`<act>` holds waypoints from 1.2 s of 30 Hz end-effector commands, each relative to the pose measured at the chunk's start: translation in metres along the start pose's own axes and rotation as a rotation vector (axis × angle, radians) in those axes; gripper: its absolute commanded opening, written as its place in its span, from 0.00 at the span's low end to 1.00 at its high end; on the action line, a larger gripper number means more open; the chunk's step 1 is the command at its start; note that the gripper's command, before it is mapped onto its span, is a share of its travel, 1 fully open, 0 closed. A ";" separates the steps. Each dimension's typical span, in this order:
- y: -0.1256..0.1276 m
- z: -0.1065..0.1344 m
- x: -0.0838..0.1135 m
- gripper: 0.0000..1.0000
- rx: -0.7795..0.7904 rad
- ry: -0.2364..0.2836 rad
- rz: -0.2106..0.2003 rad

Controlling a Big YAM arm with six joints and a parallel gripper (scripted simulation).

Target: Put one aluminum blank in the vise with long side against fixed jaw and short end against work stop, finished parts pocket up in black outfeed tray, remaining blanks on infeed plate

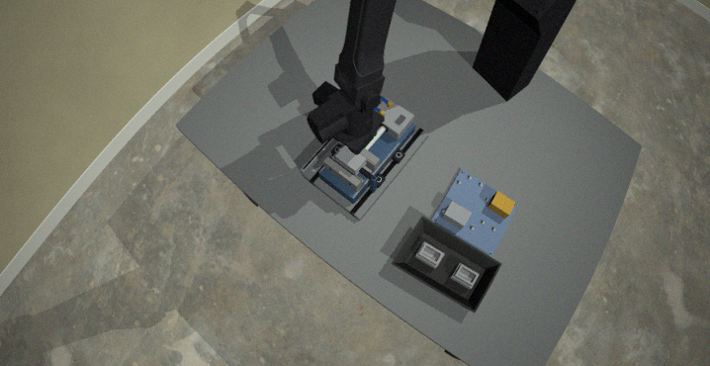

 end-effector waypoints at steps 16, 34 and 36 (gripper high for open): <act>-0.002 -0.008 -0.002 0.00 -0.014 -0.010 -0.001; -0.001 -0.008 -0.002 0.00 -0.014 -0.010 -0.002; -0.002 -0.008 -0.003 0.00 -0.014 -0.010 -0.002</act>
Point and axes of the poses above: the point where the finger pads meet when closed, its own x axis back along the fingers, its own y axis across the jaws, z = x × y, the point moved 9 cm from there along x, back along the fingers, and after that the axes turned 2 degrees about -x, right-handed, at the moved point
